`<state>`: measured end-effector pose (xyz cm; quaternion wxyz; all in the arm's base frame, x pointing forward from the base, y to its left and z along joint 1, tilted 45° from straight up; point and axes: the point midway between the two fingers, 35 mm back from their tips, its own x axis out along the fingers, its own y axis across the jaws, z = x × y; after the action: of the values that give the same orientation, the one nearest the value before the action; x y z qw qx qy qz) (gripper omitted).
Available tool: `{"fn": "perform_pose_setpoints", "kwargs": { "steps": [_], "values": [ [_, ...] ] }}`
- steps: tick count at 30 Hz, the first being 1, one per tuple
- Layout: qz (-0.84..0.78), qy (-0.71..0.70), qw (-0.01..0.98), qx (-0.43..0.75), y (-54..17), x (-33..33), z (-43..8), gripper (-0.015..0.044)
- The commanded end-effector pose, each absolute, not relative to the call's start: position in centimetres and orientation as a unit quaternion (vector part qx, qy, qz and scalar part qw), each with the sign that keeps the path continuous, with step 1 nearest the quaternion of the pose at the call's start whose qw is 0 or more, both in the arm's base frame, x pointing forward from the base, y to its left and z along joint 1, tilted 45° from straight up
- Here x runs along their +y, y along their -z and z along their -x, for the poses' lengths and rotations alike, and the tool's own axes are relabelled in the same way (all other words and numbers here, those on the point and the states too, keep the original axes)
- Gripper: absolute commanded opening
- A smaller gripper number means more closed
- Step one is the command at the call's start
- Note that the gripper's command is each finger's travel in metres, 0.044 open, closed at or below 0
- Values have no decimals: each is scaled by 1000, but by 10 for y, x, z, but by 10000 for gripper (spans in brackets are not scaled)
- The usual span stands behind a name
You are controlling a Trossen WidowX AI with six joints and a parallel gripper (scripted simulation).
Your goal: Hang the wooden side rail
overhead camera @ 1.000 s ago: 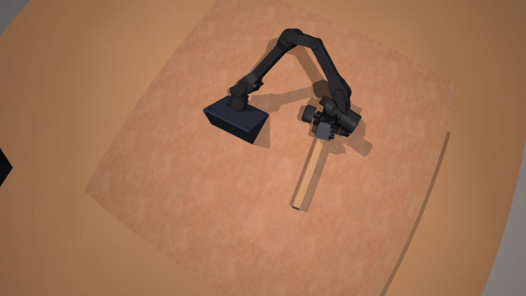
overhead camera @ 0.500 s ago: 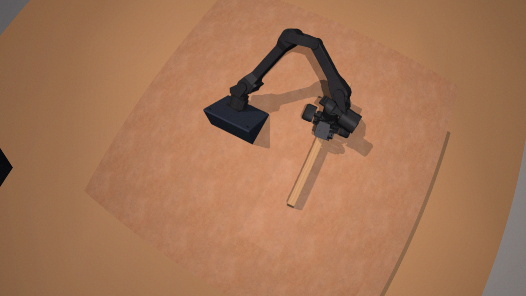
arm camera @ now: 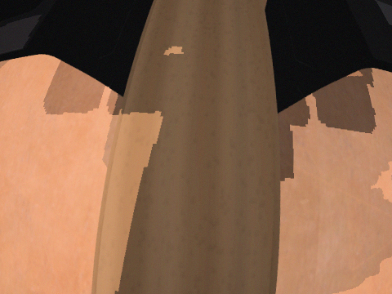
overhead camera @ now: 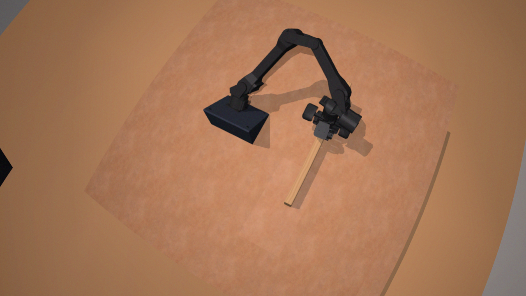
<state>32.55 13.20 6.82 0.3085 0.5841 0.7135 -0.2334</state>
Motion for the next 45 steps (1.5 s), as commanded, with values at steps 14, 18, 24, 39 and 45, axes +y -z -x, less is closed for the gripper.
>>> {"fn": "perform_pose_setpoints", "kwargs": {
  "steps": [14,18,24,39,45],
  "values": [
    [-600,274,274,700,-69,131,-326,0],
    [-600,274,274,700,-70,130,-326,0],
    [-600,274,274,700,-71,130,-326,0],
    [-600,274,274,700,-72,128,-326,0],
    [-600,274,274,700,-73,127,-326,0]
  ]
}}
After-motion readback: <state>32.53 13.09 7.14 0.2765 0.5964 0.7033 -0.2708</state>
